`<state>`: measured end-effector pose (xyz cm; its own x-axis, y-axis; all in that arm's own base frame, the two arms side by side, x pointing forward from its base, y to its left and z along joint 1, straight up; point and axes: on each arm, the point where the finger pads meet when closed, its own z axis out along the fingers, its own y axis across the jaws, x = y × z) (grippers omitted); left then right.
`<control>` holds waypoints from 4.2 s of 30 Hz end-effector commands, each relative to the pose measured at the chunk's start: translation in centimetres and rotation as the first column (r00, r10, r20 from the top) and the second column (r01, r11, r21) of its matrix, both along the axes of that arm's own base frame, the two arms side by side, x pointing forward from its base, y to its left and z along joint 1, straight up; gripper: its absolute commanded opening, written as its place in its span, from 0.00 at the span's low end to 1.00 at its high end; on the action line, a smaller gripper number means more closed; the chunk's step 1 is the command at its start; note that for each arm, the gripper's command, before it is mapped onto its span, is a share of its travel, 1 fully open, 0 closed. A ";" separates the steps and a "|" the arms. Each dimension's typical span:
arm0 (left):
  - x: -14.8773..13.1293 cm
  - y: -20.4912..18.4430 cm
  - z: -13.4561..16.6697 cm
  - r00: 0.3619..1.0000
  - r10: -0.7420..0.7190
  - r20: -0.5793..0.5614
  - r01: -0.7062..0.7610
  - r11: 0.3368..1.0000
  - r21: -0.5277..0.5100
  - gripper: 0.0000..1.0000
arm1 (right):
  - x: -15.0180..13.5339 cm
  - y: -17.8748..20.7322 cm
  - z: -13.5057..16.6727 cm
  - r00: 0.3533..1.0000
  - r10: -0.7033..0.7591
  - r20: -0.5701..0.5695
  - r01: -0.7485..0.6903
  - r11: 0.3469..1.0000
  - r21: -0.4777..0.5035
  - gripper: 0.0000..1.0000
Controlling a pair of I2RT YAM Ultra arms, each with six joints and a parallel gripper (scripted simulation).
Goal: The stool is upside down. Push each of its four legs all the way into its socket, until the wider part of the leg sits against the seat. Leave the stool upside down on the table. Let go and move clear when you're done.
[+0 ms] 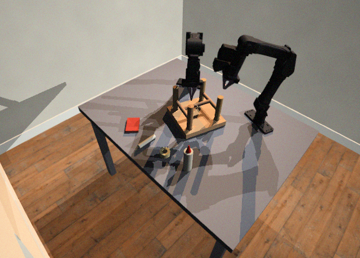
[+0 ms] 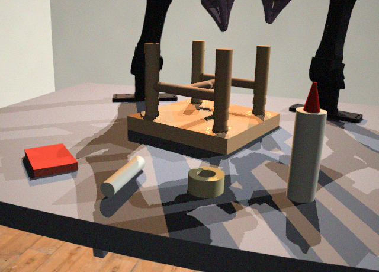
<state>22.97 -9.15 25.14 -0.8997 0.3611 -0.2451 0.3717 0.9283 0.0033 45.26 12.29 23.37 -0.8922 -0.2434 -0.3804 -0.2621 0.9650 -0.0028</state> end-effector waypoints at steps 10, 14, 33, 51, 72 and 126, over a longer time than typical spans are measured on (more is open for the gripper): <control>0.1 0.0 1.3 0.999 0.005 0.038 -0.005 1.000 -0.017 0.00 | 0.1 -0.1 1.8 1.000 -0.009 -0.003 0.009 1.000 0.001 0.00; 0.1 0.0 1.3 0.999 0.005 0.038 -0.005 1.000 -0.017 0.00 | -0.3 -0.2 3.3 0.999 -0.009 0.033 0.009 1.000 0.011 0.00; 1.2 -1.7 0.6 0.999 -0.040 0.020 0.040 0.999 -0.018 0.00 | -1.3 -2.0 2.8 0.999 -0.040 -0.002 0.040 0.999 -0.007 0.00; 2.5 -13.2 0.4 0.944 -0.330 -0.009 0.330 0.944 -0.006 0.00 | -9.0 -9.9 1.7 0.973 -0.190 -0.133 0.187 0.982 -0.030 0.00; 1.1 -18.5 -0.7 0.889 -0.458 -0.006 0.458 0.889 -0.010 0.00 | -12.9 -12.8 1.8 0.951 -0.270 -0.150 0.266 0.963 -0.047 0.00; 1.6 -18.1 -3.0 0.895 -0.445 0.009 0.445 0.895 -0.001 0.00 | -12.4 -12.2 -2.3 0.951 -0.262 -0.166 0.260 0.965 -0.036 0.00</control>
